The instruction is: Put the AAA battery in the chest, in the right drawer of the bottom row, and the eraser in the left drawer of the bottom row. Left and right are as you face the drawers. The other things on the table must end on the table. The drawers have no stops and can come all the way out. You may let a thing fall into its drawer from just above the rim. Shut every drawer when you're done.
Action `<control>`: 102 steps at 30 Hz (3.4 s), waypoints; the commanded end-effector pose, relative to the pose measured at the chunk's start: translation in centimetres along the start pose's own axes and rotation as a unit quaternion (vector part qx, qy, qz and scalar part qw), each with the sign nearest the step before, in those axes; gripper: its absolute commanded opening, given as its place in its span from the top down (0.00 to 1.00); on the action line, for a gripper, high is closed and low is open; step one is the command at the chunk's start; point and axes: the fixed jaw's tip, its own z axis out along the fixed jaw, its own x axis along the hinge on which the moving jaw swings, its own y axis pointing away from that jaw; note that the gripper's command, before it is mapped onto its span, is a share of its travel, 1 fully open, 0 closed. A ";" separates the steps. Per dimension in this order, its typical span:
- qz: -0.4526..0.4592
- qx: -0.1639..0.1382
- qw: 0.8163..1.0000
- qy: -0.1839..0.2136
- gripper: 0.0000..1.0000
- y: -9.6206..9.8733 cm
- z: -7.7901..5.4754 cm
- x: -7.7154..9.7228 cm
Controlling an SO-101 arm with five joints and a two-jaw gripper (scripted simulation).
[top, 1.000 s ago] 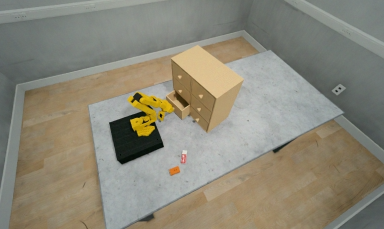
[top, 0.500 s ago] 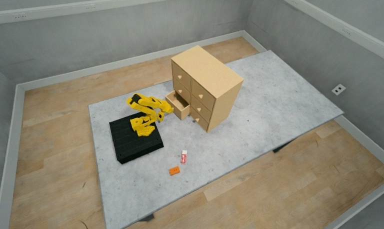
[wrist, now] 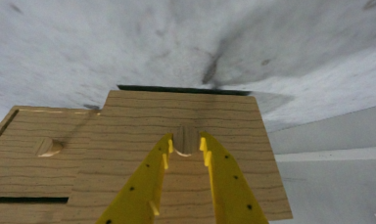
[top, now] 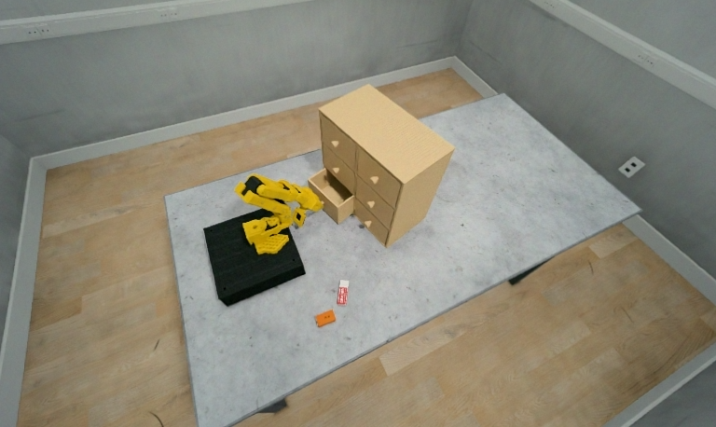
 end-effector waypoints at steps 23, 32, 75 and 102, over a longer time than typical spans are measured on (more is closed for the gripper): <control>-0.005 0.005 1.000 0.000 0.85 -0.3 -0.1 -0.2; -0.005 0.005 1.000 0.000 0.79 -0.3 -0.1 -0.2; 0.026 0.005 1.000 -0.005 0.79 -0.2 -3.6 0.2; 0.024 0.004 1.000 -0.001 0.79 -0.2 -7.2 3.0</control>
